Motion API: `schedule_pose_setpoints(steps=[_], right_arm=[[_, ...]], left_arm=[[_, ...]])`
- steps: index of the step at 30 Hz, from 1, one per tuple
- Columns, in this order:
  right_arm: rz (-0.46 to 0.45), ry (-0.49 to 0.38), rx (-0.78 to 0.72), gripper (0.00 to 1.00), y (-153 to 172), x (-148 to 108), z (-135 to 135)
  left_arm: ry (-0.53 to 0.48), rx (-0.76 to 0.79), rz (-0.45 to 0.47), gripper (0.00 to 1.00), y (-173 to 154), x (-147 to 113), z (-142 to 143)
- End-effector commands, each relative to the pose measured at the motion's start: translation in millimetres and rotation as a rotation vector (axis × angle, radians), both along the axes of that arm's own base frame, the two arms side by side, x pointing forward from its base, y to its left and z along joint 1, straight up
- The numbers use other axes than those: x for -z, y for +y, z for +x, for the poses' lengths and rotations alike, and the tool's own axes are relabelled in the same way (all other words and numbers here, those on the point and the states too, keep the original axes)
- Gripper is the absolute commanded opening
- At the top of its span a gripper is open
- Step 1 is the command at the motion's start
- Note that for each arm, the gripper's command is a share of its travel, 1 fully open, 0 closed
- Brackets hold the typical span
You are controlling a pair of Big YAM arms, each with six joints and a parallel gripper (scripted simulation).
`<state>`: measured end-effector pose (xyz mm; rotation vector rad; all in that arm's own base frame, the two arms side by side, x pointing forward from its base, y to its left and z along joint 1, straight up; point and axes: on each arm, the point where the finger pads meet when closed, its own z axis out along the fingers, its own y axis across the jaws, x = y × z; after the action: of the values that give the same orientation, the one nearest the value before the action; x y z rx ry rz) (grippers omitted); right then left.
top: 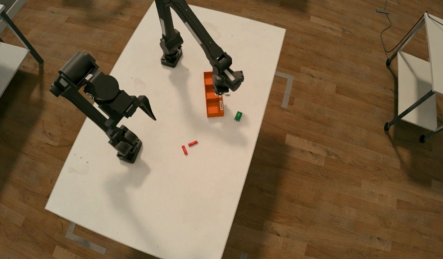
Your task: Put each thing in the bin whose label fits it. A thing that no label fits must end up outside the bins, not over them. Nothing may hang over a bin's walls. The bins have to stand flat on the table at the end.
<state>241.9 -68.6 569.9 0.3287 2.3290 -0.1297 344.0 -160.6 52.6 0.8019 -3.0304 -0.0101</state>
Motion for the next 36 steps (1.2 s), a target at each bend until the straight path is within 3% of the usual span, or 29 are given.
schedule_pose_setpoints(steps=[1,8,10,11,36], right_arm=[[-0.031,-0.089,-0.016,1.00,5,-33,-7],[-0.031,-0.089,-0.016,1.00,5,-33,-7],[-0.031,-0.089,-0.016,1.00,5,-33,-7],[-0.031,-0.089,-0.016,1.00,5,-33,-7],[-0.031,-0.089,-0.016,1.00,5,-33,-7]], left_arm=[[-0.031,0.156,-0.015,0.20,-37,-15,16],[-0.037,0.373,-0.015,0.20,-84,-26,13],[-0.037,0.373,-0.015,0.20,-84,-26,13],[-0.021,0.459,-0.010,0.20,-65,-12,-1],[-0.012,1.065,0.002,0.20,-72,-11,-6]])
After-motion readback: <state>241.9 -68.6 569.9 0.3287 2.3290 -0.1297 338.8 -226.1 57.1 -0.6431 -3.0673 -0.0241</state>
